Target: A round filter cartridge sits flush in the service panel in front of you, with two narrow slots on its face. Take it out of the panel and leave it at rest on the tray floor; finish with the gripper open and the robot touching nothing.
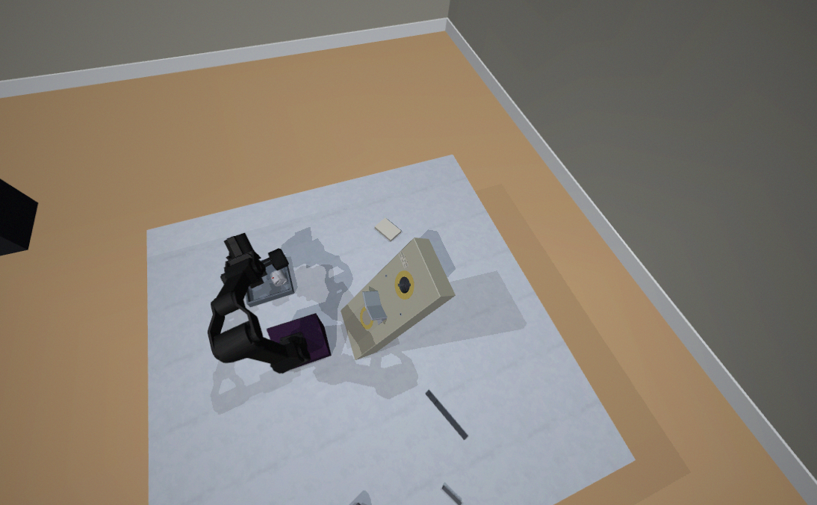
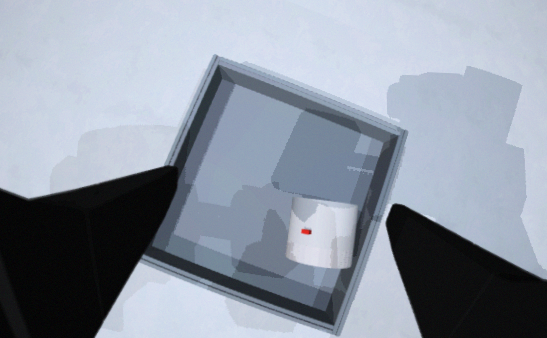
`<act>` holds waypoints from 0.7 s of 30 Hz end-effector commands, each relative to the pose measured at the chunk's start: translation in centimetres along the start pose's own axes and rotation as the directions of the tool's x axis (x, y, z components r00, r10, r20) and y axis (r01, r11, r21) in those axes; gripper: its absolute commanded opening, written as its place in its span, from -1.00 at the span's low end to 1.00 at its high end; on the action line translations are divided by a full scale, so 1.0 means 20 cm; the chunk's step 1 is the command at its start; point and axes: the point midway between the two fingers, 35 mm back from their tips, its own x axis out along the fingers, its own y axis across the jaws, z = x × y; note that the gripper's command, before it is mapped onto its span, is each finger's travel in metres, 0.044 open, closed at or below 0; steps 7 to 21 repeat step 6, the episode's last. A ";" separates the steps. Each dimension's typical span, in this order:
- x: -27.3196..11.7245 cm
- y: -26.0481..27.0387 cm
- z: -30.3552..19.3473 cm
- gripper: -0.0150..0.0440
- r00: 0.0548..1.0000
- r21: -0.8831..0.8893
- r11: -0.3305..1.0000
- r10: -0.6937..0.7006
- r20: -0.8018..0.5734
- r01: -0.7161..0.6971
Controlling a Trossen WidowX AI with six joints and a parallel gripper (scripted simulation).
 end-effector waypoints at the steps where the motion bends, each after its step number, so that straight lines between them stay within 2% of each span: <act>1: 0.00 0.00 0.00 1.00 1.000 0.002 1.000 0.000 -0.001 0.000; 21: 0.00 0.00 0.00 1.00 1.000 0.002 1.000 0.000 -0.001 0.000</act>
